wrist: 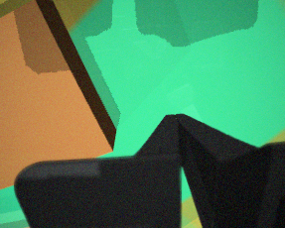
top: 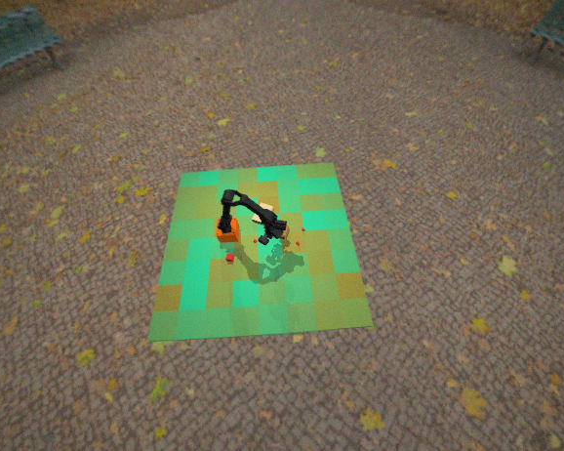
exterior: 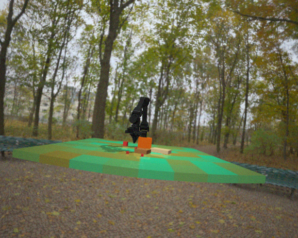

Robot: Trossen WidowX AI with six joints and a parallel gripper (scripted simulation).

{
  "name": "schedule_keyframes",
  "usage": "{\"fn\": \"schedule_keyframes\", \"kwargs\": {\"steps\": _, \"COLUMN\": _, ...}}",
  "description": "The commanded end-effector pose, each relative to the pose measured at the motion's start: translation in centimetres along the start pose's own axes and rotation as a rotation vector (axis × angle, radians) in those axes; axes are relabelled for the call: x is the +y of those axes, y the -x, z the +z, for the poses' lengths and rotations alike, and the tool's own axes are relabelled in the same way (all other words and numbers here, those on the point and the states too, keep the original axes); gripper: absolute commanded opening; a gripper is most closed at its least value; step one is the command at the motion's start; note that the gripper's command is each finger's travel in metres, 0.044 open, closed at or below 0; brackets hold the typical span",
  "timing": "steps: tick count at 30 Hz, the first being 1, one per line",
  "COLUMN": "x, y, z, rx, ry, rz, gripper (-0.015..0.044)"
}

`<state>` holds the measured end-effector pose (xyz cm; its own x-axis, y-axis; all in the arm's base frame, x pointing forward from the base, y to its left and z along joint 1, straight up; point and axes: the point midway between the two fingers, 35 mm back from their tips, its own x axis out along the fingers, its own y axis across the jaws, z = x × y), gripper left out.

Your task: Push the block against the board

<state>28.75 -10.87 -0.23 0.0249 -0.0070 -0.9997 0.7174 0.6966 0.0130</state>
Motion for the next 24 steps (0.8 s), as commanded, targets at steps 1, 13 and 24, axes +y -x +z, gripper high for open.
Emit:
{"fn": "schedule_keyframes", "kwargs": {"steps": 1, "x": 0.11, "y": -0.01, "z": -0.13, "rx": 0.002, "ry": 0.113, "rz": 0.002, "gripper": 0.0000}}
{"fn": "schedule_keyframes", "kwargs": {"steps": 13, "x": 0.45, "y": -0.01, "z": -0.40, "rx": 0.001, "ry": 0.528, "rz": 0.002, "gripper": 0.0000}}
{"fn": "schedule_keyframes", "kwargs": {"steps": 24, "x": 0.61, "y": -0.80, "z": -0.45, "rx": 0.001, "ry": 0.717, "rz": 0.002, "gripper": 0.0000}}
